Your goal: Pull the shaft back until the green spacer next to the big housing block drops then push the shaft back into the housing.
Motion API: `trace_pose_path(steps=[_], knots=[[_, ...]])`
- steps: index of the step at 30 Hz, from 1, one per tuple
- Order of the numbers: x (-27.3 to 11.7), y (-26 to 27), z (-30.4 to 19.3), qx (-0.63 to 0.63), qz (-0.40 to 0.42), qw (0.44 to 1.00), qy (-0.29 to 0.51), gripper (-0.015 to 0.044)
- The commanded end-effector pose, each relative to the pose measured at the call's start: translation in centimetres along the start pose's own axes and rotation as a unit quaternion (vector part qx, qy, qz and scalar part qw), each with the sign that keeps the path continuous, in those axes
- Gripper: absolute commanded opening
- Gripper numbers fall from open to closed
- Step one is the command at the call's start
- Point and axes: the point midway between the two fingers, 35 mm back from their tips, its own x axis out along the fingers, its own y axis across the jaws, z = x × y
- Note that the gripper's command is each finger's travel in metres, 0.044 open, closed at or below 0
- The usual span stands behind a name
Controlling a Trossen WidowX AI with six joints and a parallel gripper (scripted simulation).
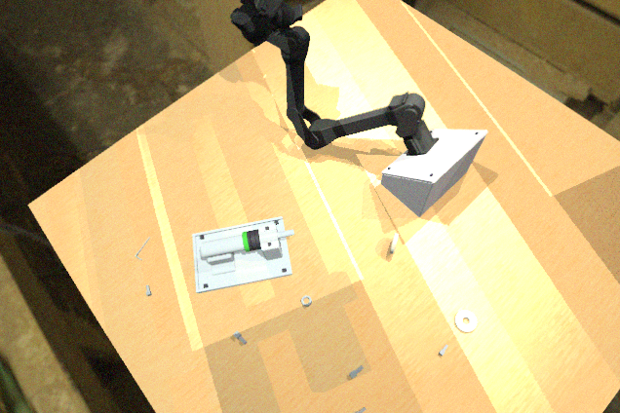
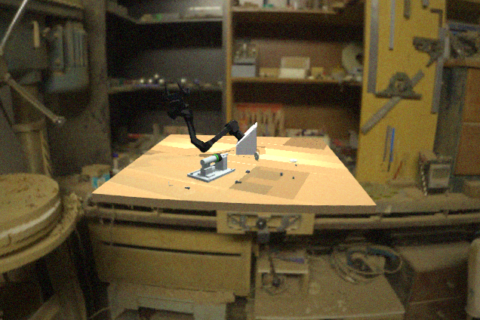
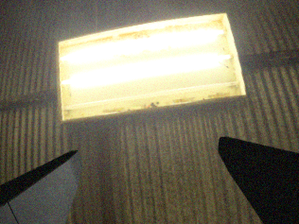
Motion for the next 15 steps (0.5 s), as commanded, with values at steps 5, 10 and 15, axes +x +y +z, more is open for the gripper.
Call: trace_pose_path(steps=[5, 10, 15], knots=[[0.4, -1.2, -3.2, -0.062, -0.018, 0.998, 0.011, 0.044], [1.8, -5.9, -9.1, -0.203, -0.072, 0.976, 0.024, 0.044], [3.4, -11.7, -11.9, -0.349, -0.135, 0.927, 0.013, 0.044]])
